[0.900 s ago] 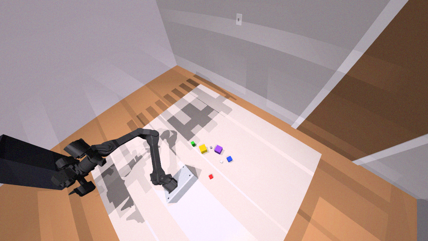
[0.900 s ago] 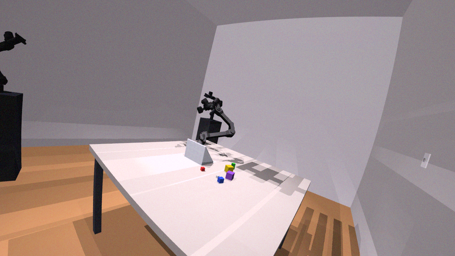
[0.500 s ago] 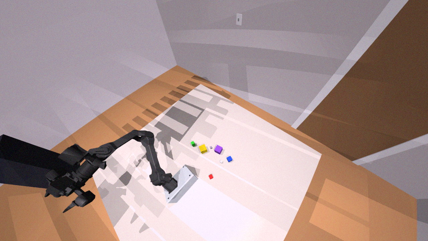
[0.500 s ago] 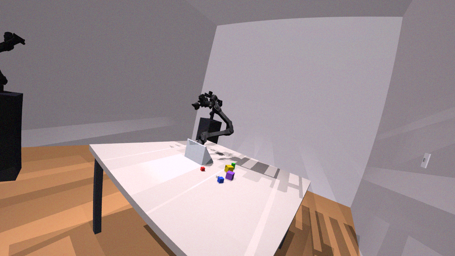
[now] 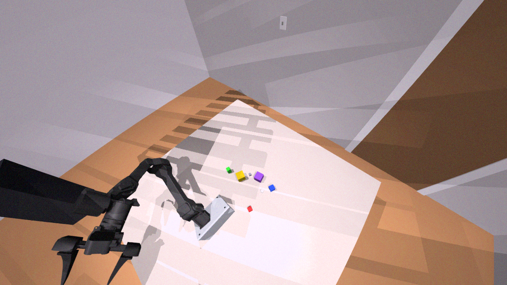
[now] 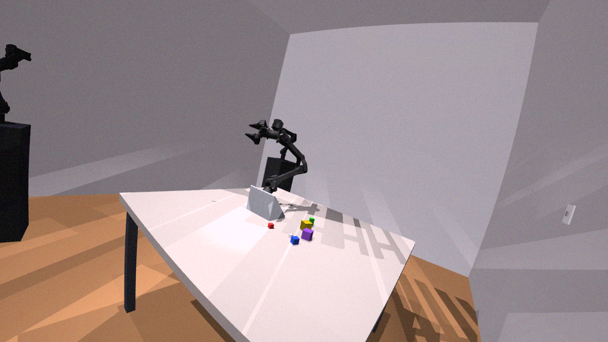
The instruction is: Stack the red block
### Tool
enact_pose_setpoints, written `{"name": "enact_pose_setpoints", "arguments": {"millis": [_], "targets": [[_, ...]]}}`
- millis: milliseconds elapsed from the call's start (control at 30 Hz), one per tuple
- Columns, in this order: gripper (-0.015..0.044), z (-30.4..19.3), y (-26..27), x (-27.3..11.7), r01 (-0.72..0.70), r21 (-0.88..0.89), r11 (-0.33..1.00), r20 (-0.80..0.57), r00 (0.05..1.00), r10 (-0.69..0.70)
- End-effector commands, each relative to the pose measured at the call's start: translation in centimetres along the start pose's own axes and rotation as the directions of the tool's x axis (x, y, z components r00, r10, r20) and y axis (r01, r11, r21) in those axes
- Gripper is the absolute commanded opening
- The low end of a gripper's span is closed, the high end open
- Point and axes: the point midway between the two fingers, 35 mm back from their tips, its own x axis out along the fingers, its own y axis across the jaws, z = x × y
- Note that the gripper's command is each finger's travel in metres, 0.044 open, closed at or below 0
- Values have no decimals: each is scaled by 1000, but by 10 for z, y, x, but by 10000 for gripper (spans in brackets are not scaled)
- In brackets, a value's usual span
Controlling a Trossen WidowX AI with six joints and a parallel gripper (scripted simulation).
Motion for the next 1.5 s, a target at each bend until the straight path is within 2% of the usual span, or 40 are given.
{"name": "enact_pose_setpoints", "arguments": {"millis": [0,167,300,500,667,867,1100,1267,1467], "targets": [[440,29,37,3,-109,-68,992,74,991,114],[440,59,80,0,-203,-113,973,117,969,216],[440,88,130,-8,-328,-210,921,171,915,365],[440,118,208,-34,-496,-367,787,190,789,585],[440,127,274,-65,-609,-488,625,139,653,745],[440,118,346,-108,-694,-601,397,6,493,870],[440,84,414,-157,-748,-654,115,-210,326,922],[440,48,452,-195,-785,-614,-86,-388,205,898],[440,-1,485,-233,-821,-498,-279,-594,88,799]]}}
